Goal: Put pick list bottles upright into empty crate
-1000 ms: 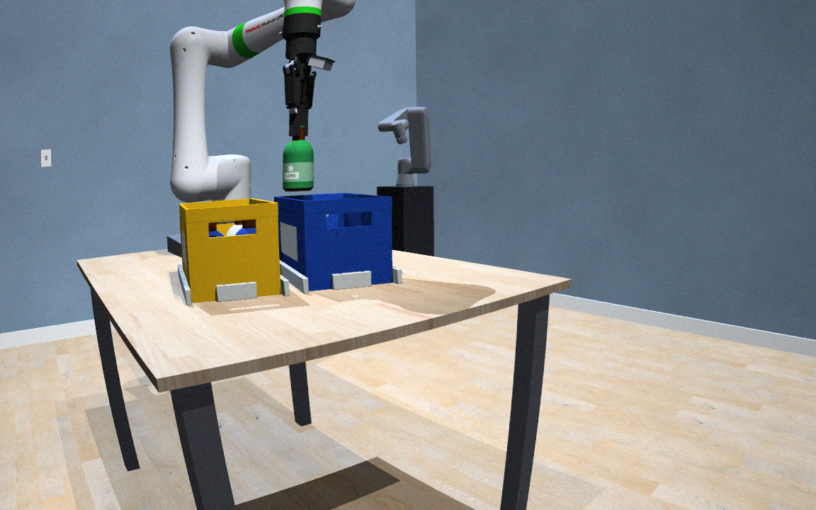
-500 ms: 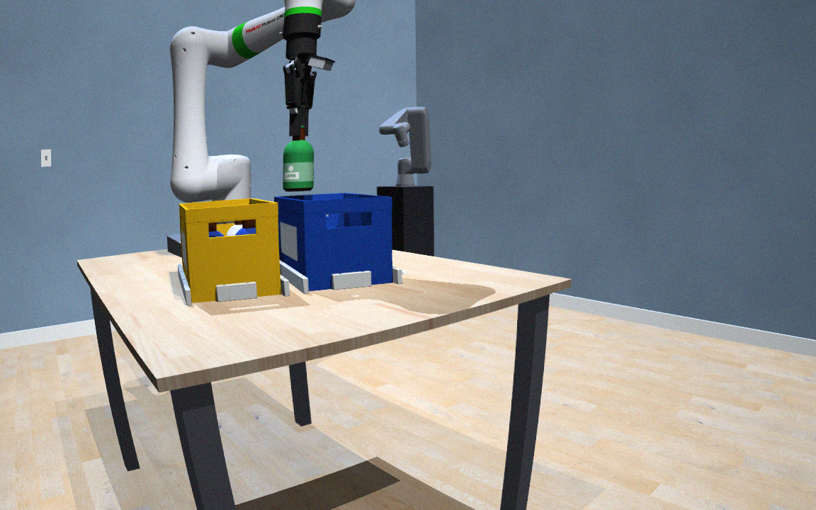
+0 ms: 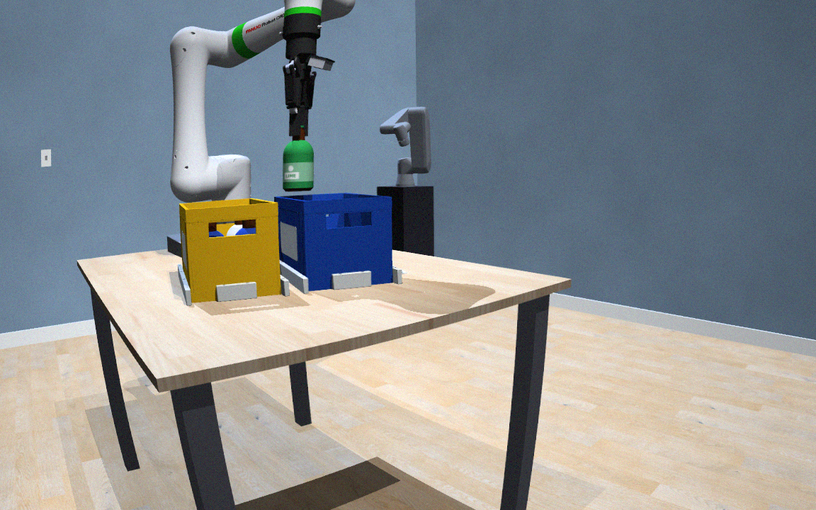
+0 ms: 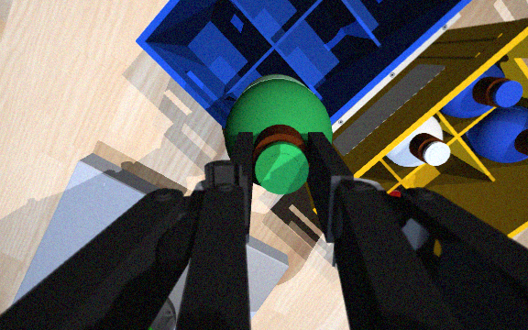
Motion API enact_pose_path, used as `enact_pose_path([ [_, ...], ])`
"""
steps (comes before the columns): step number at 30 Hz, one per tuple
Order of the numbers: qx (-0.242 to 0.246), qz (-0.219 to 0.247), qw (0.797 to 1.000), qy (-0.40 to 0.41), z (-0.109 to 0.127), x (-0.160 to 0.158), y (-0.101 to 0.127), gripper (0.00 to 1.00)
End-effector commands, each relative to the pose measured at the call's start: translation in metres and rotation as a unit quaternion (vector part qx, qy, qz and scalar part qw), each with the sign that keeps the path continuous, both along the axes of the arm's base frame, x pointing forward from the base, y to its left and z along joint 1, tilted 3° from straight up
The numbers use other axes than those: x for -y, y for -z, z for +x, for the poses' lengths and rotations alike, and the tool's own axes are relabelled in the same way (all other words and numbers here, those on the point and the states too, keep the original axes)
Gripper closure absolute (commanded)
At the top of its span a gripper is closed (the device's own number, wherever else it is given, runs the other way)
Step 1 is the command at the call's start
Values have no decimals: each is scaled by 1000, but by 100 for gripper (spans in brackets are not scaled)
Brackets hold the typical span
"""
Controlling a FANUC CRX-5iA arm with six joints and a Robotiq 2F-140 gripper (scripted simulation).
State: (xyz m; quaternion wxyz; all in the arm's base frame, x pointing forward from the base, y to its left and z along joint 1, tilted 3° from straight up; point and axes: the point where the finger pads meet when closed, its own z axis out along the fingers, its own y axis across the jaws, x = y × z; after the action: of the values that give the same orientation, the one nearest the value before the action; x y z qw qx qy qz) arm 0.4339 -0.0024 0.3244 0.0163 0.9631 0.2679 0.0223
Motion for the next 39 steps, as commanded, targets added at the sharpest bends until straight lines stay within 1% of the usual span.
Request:
enact_pose_path([
  [1, 1, 0, 1000, 0, 0, 0, -1, 90],
  [19, 1, 0, 1000, 0, 0, 0, -1, 90],
  [39, 1, 0, 1000, 0, 1, 1, 17, 90],
])
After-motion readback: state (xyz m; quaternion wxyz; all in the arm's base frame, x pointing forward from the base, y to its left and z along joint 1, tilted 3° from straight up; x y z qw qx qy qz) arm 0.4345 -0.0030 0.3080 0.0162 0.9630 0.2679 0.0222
